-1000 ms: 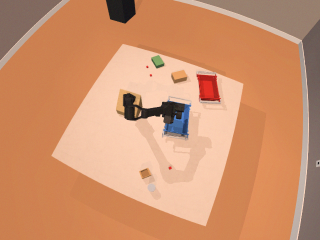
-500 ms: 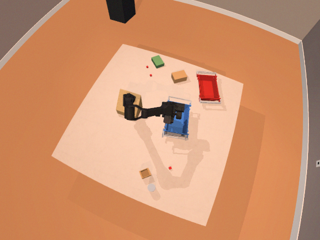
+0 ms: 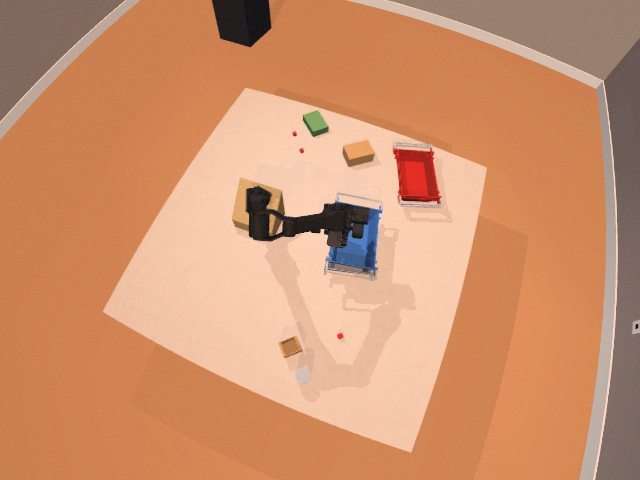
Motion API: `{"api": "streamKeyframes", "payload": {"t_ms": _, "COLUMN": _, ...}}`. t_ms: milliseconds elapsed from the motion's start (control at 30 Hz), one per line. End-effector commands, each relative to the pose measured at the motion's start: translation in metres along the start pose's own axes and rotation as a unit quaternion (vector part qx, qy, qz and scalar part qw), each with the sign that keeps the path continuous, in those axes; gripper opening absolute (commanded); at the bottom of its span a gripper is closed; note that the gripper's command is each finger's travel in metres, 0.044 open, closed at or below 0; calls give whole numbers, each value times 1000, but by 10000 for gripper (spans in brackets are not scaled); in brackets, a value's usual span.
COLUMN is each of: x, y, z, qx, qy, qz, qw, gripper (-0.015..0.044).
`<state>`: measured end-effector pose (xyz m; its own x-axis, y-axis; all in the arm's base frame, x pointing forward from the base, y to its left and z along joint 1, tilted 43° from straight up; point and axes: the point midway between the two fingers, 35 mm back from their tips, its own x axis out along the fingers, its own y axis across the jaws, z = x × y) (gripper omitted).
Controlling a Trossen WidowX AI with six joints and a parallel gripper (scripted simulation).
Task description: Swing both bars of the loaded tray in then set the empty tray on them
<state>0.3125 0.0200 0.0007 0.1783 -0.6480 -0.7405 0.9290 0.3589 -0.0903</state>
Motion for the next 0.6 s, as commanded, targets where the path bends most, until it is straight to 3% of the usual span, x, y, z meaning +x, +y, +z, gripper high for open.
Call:
{"api": "streamKeyframes", "payload": {"t_ms": 0, "x": 8, "y": -8, "z": 2, "qx": -5, "qy": -1, "qz": -18, "qw": 1000, "gripper": 0}}
{"api": "streamKeyframes", "payload": {"t_ms": 567, "x": 8, "y": -8, "z": 2, "qx": -5, "qy": -1, "qz": -18, "qw": 1000, "gripper": 249}}
